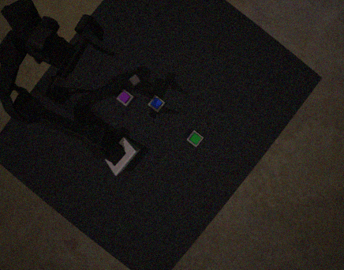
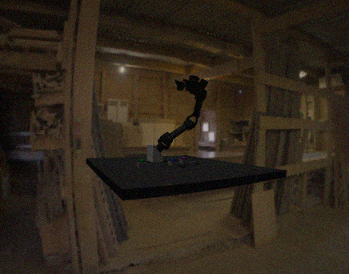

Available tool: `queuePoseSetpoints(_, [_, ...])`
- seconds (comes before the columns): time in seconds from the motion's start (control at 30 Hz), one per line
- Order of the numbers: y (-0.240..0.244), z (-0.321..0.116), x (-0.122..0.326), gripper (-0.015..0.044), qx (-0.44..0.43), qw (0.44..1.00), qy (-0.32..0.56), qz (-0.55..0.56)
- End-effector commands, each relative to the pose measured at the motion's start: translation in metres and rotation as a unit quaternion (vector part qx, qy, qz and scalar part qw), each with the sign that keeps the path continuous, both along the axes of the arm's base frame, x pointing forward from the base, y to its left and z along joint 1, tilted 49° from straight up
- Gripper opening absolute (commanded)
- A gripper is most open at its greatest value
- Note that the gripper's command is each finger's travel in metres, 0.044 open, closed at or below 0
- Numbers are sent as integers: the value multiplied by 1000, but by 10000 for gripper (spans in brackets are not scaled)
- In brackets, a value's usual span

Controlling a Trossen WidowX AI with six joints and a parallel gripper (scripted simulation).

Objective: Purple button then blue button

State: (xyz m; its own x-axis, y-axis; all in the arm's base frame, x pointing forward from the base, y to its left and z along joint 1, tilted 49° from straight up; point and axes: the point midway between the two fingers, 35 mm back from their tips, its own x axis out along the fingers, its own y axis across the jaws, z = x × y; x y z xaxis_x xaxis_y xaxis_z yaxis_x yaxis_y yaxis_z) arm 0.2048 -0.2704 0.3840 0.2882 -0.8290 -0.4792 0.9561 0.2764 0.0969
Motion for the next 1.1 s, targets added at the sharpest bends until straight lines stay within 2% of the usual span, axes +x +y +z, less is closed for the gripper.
queuePoseSetpoints(0.0, [31, -69, 26, 400, 89, 980, 110, 140])
queuePoseSetpoints(0.13, [74, -126, 37, 400, 170, 926, 189, 278])
queuePoseSetpoints(0.27, [129, -175, 35, 400, 255, 839, 242, 416])
queuePoseSetpoints(0.43, [211, -218, 13, 400, 367, 683, 253, 579])
queuePoseSetpoints(0.57, [282, -229, -18, 400, 462, 530, 199, 683])
queuePoseSetpoints(0.6, [292, -228, -24, 400, 476, 506, 184, 695])
queuePoseSetpoints(0.97, [296, -228, -25, 400, 481, 498, 179, 699])
queuePoseSetpoints(1.07, [309, -240, -23, 321, 488, 493, 180, 697])
